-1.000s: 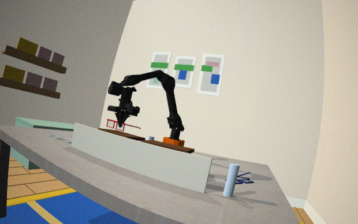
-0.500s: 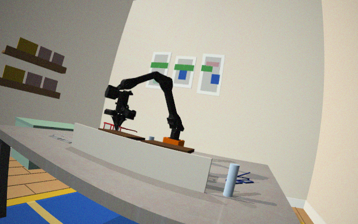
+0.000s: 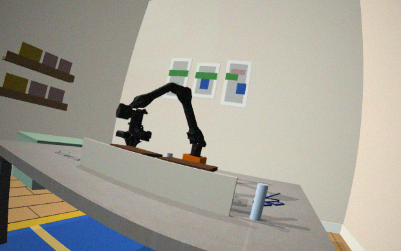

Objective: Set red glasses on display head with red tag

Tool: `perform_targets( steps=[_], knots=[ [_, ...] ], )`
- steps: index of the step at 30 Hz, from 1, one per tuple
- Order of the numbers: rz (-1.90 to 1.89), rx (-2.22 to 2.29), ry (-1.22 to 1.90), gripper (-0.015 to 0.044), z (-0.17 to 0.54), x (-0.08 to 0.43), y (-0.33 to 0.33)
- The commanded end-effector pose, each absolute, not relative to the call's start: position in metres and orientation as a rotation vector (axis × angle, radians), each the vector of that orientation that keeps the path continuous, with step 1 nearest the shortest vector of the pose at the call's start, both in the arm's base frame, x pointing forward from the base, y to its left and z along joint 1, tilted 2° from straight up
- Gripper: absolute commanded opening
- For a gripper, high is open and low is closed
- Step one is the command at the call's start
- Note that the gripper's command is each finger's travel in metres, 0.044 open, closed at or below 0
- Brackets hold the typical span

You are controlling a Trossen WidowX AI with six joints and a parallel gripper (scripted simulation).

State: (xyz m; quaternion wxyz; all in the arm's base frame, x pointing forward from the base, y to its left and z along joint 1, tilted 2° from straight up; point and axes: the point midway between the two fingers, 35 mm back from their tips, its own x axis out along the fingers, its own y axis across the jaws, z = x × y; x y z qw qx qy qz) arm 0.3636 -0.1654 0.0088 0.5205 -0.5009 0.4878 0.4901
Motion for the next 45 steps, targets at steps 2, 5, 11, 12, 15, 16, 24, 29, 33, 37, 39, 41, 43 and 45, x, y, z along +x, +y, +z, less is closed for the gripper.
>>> perform_targets(
  steps=[2,5,11,12,15,16,24,29,33,37,39,41,43,45],
  knots=[
    [1.173,-1.200,1.164,0.0000,0.008,0.368,-0.160],
    [1.173,-1.200,1.164,0.0000,0.008,0.369,-0.159],
    [1.173,-1.200,1.164,0.0000,0.008,0.371,-0.157],
    [1.173,-1.200,1.164,0.0000,0.008,0.371,-0.157],
    [1.173,-1.200,1.164,0.0000,0.009,0.373,-0.155],
    [1.173,-1.200,1.164,0.0000,0.009,0.374,-0.154],
    [1.173,-1.199,1.163,0.0000,0.009,0.378,-0.148],
    [1.173,-1.199,1.163,0.0000,0.009,0.381,-0.144],
    [1.173,-1.199,1.163,0.0000,0.009,0.382,-0.140],
    [1.173,-1.199,1.162,0.0000,0.010,0.384,-0.137],
    [1.173,-1.199,1.162,0.0000,0.010,0.385,-0.135],
    [1.173,-1.199,1.162,0.0000,0.010,0.385,-0.133],
    [1.173,-1.199,1.162,0.0000,0.010,0.386,-0.131],
    [1.173,-1.199,1.162,0.0000,0.010,0.386,-0.129]
  ],
)
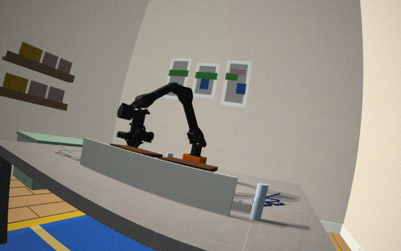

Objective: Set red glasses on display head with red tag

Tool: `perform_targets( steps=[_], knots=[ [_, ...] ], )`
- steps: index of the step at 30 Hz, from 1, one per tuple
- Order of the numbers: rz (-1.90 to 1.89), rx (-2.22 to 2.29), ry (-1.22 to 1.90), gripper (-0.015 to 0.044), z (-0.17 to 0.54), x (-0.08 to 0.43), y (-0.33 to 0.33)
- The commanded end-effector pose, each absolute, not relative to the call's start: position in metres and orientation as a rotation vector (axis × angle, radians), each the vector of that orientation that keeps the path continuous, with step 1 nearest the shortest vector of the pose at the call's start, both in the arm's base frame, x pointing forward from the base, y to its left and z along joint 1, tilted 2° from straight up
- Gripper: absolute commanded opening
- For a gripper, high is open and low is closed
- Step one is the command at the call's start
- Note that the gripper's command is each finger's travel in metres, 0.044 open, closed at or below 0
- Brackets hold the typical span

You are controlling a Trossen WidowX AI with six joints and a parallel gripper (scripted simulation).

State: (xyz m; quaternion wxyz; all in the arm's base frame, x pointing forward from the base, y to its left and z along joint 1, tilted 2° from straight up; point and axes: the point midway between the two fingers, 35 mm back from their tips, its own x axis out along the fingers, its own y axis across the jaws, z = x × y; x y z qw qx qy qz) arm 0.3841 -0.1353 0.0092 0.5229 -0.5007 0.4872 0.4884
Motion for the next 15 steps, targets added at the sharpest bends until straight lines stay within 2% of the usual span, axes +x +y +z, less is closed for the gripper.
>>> perform_targets(
  steps=[1,15],
  knots=[
    [1.173,-1.199,1.162,0.0000,0.0100,0.3865,-0.1281],
    [1.173,-1.198,1.161,0.0000,0.0102,0.3880,-0.1205]
  ],
)
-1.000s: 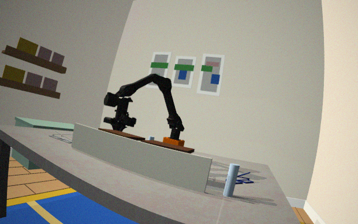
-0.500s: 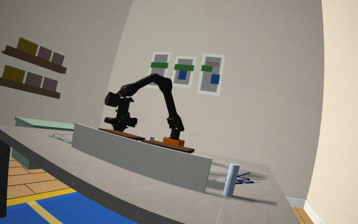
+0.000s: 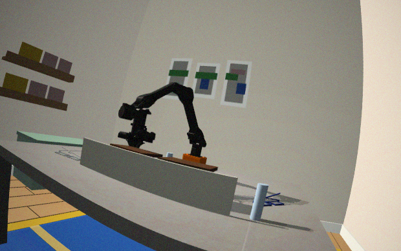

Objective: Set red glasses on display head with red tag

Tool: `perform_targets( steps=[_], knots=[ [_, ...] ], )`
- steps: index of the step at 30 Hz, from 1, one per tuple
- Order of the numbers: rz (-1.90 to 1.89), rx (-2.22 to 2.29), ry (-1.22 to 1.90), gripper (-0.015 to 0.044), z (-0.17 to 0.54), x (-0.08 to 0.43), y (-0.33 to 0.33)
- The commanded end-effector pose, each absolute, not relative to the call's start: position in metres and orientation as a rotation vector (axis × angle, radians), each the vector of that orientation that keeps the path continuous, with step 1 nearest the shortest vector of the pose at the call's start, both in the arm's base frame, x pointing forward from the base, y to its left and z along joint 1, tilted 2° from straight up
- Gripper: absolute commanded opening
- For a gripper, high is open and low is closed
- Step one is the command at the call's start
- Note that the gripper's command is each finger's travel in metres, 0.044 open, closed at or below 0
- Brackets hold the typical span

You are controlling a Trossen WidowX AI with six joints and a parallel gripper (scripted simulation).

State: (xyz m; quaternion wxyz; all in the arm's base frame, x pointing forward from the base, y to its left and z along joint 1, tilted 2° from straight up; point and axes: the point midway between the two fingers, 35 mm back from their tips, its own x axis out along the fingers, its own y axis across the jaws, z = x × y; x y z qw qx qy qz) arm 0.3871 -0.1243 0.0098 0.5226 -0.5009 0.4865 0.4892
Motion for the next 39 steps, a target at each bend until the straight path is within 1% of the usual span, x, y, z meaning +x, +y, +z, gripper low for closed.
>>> perform_targets(
  steps=[1,32,39],
  knots=[
    [1.173,-1.198,1.161,0.0000,0.010,0.388,-0.120],
    [1.173,-1.199,1.162,0.0000,0.010,0.388,-0.130],
    [1.172,-1.199,1.162,0.0000,0.039,0.388,-0.133]
  ],
)
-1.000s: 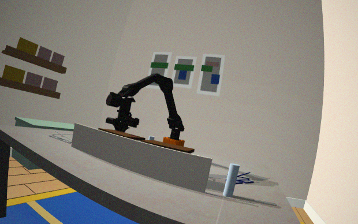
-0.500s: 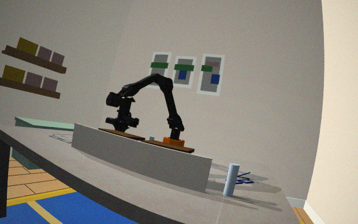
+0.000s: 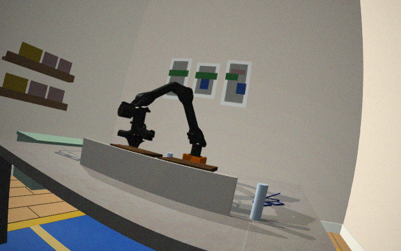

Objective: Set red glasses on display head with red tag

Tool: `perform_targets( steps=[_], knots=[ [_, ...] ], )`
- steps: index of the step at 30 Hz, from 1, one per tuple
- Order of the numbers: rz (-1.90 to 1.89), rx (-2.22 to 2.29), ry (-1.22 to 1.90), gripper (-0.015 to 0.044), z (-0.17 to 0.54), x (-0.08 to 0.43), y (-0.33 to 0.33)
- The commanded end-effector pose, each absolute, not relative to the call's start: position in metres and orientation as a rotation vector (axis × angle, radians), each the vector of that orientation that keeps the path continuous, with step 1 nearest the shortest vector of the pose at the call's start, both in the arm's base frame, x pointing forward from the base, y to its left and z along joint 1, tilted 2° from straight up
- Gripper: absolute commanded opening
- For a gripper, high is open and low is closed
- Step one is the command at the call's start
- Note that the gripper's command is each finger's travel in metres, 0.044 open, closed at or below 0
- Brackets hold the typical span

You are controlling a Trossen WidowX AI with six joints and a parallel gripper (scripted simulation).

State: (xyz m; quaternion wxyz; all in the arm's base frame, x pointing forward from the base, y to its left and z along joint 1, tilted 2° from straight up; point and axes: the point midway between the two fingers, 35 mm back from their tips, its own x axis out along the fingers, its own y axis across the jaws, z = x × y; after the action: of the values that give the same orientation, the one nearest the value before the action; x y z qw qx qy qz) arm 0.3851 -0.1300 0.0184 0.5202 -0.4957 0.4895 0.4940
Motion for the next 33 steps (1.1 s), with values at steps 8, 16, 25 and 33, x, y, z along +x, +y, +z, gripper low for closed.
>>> perform_targets(
  steps=[8,16,25,33],
  knots=[
    [1.172,-1.199,1.162,0.0000,0.070,0.385,-0.135],
    [1.258,-1.292,1.145,0.0000,0.073,0.385,-0.108],
    [1.427,-1.484,1.098,0.0000,0.079,0.379,-0.056],
    [1.571,-1.661,1.041,0.0000,0.085,0.369,-0.013]
  ],
)
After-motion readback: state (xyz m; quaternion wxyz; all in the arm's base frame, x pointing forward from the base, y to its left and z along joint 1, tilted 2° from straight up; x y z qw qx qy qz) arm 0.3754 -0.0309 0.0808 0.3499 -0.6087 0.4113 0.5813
